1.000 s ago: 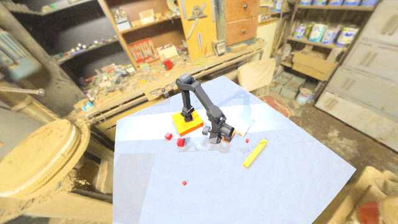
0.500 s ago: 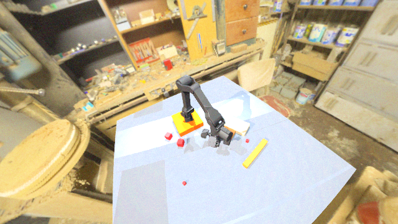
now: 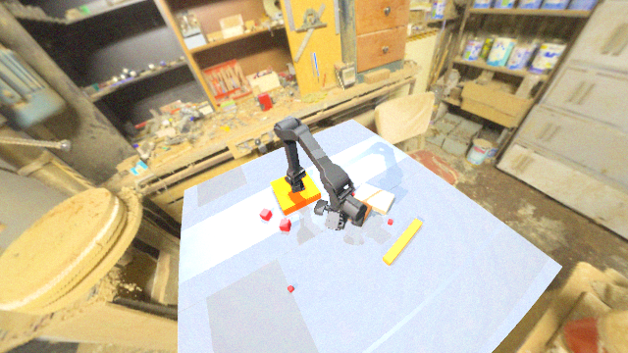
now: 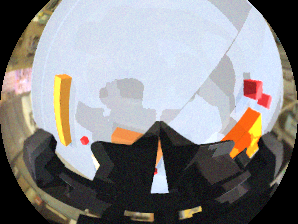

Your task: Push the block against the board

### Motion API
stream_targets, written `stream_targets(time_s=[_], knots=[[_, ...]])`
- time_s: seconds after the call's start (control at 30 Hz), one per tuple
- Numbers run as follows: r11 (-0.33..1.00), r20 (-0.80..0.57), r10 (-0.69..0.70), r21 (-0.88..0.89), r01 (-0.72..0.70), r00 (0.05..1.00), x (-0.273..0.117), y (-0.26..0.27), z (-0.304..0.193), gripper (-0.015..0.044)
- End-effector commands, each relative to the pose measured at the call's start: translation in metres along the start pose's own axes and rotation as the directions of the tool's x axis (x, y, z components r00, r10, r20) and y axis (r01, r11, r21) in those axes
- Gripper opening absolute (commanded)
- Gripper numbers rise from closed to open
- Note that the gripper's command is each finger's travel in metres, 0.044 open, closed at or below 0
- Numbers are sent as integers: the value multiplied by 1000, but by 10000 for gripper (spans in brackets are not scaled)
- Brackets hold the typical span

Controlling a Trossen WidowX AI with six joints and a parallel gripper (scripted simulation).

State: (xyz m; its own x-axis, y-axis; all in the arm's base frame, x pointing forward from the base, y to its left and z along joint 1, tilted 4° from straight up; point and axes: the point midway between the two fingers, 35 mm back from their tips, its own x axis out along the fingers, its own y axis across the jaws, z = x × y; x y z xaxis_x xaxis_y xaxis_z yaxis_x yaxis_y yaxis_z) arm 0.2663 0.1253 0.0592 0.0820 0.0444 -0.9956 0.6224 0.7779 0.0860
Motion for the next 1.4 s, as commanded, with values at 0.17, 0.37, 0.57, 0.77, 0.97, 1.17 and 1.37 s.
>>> stream_targets(time_s=[0.17,0.37,0.57,0.77,0.97,1.17,1.37], knots=[[1000,7,15,-5,-15,1000,-14,2,1,0],[982,3,13,-186,-12,1000,-14,1,-18,0],[924,-2,10,-383,-10,1000,-14,-2,-39,0],[826,-6,7,-563,-9,1000,-14,-6,-58,0],[699,-6,4,-715,-8,1000,-14,-13,-77,0],[547,-8,2,-837,-8,1000,-14,-20,-94,0],[372,-12,-1,-928,-11,1000,-13,-27,-109,0]])
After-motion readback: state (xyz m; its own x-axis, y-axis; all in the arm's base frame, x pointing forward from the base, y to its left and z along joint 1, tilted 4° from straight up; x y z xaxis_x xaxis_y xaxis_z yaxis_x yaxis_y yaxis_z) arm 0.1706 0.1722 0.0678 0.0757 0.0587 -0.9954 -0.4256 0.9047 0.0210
